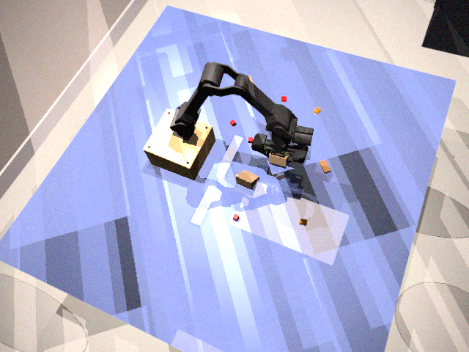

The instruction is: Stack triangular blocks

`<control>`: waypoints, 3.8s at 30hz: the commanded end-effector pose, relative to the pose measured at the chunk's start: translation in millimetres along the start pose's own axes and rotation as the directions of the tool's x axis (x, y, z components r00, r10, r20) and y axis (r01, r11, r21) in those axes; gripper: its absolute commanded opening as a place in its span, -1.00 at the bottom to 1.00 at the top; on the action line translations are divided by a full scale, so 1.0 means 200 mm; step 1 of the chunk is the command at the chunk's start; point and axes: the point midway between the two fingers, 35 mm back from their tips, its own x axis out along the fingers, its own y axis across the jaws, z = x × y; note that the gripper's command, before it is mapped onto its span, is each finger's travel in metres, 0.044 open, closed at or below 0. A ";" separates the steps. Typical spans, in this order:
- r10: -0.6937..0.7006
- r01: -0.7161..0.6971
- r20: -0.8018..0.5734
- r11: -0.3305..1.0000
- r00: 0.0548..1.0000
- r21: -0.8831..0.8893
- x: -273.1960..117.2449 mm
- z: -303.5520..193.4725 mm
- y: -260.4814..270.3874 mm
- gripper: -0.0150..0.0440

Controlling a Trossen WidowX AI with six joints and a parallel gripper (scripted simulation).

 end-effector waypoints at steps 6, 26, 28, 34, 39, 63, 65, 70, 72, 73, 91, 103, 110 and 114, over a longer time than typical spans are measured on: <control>-0.003 0.003 -0.005 1.000 1.000 -0.004 0.00 0.00 0.00 -0.49; -0.003 0.003 -0.005 1.000 1.000 -0.004 0.00 0.00 0.00 -0.49; -0.003 0.003 -0.005 1.000 1.000 -0.004 0.00 0.00 0.00 -0.49; -0.003 0.003 -0.005 1.000 1.000 -0.004 0.00 0.00 0.00 -0.49; -0.003 0.003 -0.005 1.000 1.000 -0.004 0.00 0.00 0.00 -0.49; 0.000 0.000 0.000 1.000 1.000 0.000 0.05 0.00 0.00 -0.49; 0.001 -0.001 0.000 1.000 1.000 0.000 0.07 0.00 0.00 -0.49; 0.001 -0.001 -0.001 1.000 1.000 0.001 0.11 0.00 0.00 -0.49; 0.001 -0.001 -0.001 1.000 1.000 0.001 0.12 0.00 0.00 -0.49; 0.001 -0.001 -0.001 1.000 1.000 0.001 0.13 0.00 0.00 -0.49; 0.004 -0.004 -0.001 1.000 1.000 0.002 0.13 0.00 0.00 0.84; 0.004 -0.004 0.000 1.000 1.000 0.002 -0.04 0.00 -0.01 1.00; 0.003 -0.003 0.000 1.000 1.000 0.001 -0.16 0.00 0.00 1.00; -0.006 0.006 0.001 1.000 1.000 -0.001 -0.16 0.00 -0.01 1.00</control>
